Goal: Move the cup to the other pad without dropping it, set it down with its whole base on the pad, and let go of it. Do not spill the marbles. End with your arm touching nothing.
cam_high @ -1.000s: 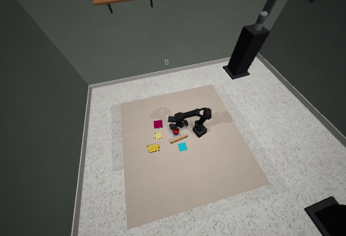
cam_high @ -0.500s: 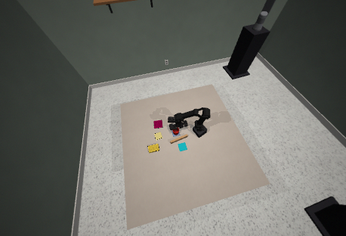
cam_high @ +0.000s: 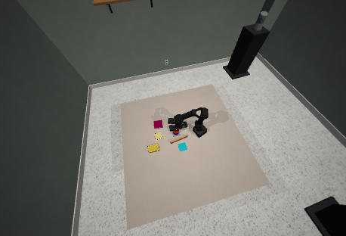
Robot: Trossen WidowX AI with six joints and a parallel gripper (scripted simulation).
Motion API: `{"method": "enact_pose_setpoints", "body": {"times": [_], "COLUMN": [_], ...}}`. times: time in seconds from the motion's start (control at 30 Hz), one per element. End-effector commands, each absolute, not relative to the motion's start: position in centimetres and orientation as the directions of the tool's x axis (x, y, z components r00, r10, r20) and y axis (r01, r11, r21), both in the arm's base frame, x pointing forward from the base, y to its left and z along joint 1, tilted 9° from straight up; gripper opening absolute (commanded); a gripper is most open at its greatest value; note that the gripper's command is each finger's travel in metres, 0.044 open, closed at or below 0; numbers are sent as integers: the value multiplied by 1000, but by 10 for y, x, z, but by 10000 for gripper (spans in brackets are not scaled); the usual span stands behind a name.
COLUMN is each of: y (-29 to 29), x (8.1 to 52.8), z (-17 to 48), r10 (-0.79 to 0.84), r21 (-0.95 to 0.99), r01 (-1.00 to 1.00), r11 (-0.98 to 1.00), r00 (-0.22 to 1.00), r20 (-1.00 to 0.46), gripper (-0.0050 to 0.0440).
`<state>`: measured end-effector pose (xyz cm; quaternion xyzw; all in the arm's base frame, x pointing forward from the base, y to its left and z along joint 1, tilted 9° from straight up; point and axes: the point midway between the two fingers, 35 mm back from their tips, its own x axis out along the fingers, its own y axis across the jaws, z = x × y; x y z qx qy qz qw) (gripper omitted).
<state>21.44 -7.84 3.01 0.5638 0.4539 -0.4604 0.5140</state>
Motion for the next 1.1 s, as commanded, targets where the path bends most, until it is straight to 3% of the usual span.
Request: {"method": "enact_pose_setpoints", "body": {"times": [0.0, 0.97, 1.07], "y": [-77, -74, -75], "x": [213, 215, 216], "z": [23, -4, -2], "r10": [46, 46, 42], "r21": [152, 152, 157], "r01": [986, 986, 986], "r11": [-63, -63, -59], "r00": [155, 155, 160], "r20": [-987, -987, -986], "gripper": [148, 148, 117]}}
